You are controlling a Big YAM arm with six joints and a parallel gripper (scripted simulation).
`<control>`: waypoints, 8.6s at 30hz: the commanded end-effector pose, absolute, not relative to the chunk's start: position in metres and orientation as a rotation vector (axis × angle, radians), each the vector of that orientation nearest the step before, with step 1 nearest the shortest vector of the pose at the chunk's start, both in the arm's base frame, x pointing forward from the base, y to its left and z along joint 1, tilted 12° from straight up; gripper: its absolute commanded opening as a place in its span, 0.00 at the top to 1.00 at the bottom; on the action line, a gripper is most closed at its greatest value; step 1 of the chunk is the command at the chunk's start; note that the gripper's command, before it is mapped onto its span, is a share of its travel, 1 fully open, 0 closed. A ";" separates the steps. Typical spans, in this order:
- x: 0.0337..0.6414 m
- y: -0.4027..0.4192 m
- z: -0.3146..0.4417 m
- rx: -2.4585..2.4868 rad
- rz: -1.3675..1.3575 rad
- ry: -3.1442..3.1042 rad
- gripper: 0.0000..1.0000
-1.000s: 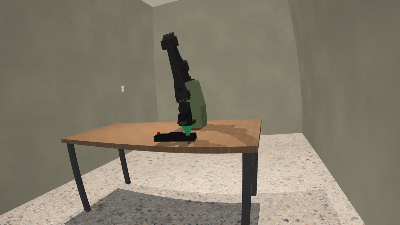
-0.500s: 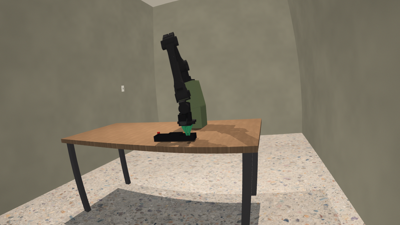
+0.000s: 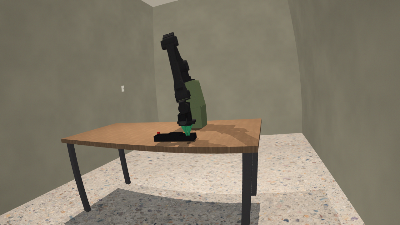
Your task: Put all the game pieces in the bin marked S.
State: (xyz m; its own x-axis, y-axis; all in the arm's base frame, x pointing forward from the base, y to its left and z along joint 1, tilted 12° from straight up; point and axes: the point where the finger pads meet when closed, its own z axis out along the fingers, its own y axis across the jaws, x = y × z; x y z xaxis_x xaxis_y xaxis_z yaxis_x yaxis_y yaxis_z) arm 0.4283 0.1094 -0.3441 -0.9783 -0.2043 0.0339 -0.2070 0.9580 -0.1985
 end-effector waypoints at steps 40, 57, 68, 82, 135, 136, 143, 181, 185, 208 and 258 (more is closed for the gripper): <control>0.445 0.125 -0.308 0.333 0.310 -3.133 0.91; 0.443 0.131 -0.278 0.332 0.308 -3.133 0.91; 0.436 0.129 -0.283 0.330 0.310 -3.127 0.91; 0.427 0.128 -0.292 0.334 0.313 -3.114 0.91; 0.430 0.145 -0.212 0.332 0.304 -3.133 0.91; 0.430 0.146 -0.204 0.332 0.304 -3.133 0.91; 0.427 0.157 -0.147 0.332 0.302 -3.134 0.91; 0.448 0.153 -0.141 0.313 0.297 -3.150 0.91; 0.448 0.152 -0.142 0.313 0.298 -3.146 0.91; 0.426 0.110 -0.147 0.203 0.305 -3.171 0.70; 0.311 -0.164 -0.227 0.248 0.322 -3.133 0.70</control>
State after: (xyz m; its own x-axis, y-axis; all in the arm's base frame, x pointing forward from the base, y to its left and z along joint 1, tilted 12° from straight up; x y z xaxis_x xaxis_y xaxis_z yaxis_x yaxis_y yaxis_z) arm 0.3011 -0.1680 -0.2269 -0.9941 -0.1079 0.0078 -0.1072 0.9740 -0.1998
